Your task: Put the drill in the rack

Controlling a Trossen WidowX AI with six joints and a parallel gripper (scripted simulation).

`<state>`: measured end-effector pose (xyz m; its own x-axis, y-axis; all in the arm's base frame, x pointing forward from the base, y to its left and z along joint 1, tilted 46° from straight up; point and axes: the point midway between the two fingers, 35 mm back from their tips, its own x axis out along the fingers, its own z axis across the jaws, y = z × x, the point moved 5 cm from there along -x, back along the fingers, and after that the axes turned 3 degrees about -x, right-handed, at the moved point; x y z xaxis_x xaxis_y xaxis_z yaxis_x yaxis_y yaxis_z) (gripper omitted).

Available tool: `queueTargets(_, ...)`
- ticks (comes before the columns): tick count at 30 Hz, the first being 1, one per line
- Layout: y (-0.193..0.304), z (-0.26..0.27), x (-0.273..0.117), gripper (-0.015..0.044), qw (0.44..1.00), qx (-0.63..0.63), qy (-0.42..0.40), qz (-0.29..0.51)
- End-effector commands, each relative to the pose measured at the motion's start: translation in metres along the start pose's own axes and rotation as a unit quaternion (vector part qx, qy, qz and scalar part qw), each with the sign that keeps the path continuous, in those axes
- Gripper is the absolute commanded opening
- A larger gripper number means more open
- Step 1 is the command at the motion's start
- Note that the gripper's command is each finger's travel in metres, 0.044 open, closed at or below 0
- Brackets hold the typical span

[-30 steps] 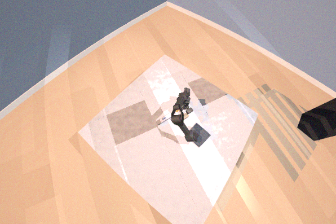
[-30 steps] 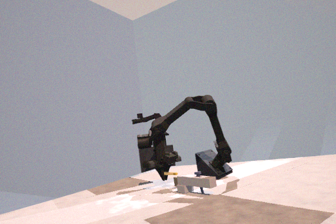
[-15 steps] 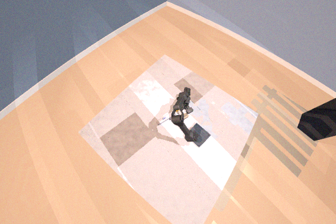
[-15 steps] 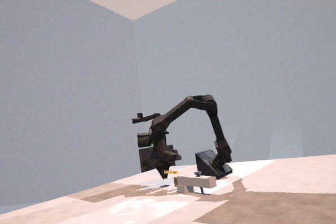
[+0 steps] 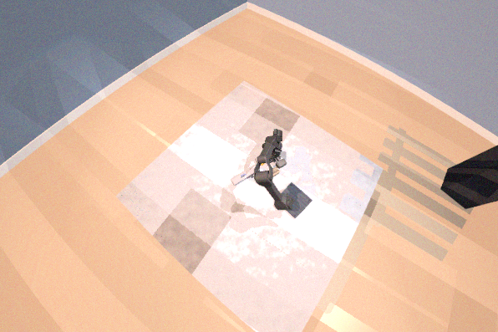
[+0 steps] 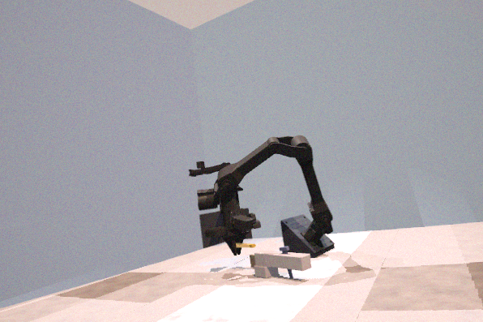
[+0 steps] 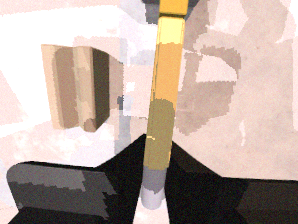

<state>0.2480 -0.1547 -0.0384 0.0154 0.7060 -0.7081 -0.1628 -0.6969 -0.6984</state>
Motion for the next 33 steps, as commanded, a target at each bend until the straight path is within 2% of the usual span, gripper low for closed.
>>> queueTargets(1,0.000,-0.001,-0.003,0.0000,1.000,-0.002,0.000,0.003)
queueTargets(33,0.003,0.009,-0.010,0.0000,1.000,-0.002,0.000,0.003)
